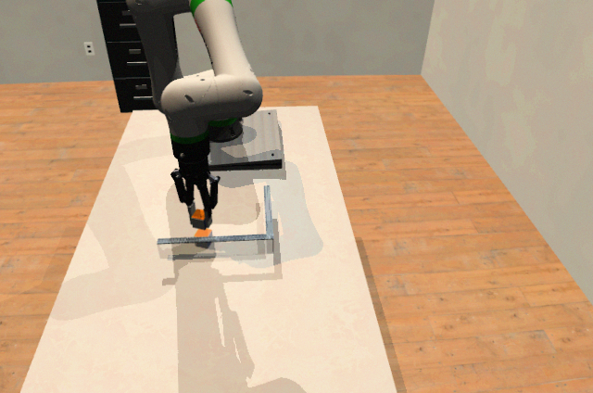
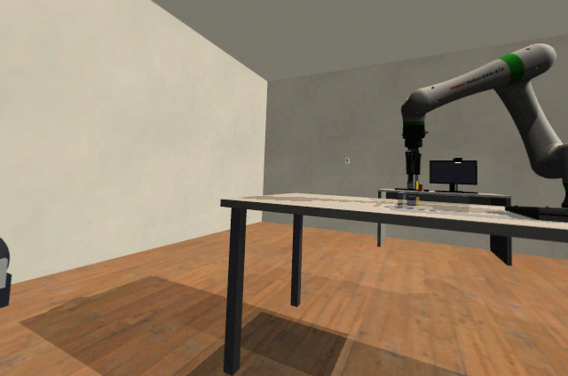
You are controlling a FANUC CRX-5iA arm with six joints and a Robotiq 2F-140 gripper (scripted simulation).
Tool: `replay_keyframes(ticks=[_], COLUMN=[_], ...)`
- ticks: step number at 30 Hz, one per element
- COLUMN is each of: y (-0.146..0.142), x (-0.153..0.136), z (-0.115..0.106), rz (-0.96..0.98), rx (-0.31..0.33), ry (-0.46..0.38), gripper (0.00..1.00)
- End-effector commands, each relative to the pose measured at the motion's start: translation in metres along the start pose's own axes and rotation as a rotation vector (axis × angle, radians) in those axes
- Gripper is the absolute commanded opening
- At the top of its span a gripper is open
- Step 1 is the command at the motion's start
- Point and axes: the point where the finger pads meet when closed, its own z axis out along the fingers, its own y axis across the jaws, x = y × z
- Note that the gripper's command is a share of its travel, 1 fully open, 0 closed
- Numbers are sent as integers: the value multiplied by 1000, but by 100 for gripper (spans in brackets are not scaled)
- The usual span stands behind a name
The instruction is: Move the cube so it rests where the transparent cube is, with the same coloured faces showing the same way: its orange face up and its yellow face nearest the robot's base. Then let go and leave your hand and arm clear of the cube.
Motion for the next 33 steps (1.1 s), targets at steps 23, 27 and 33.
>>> replay_keyframes(ticks=[23, 27, 33], y=[0, 0, 0], x=[0, 0, 0], z=[27, 39, 51], rz=[0, 0, 0], rx=[0, 0, 0], ry=[0, 0, 0], gripper=[0, 0, 0])
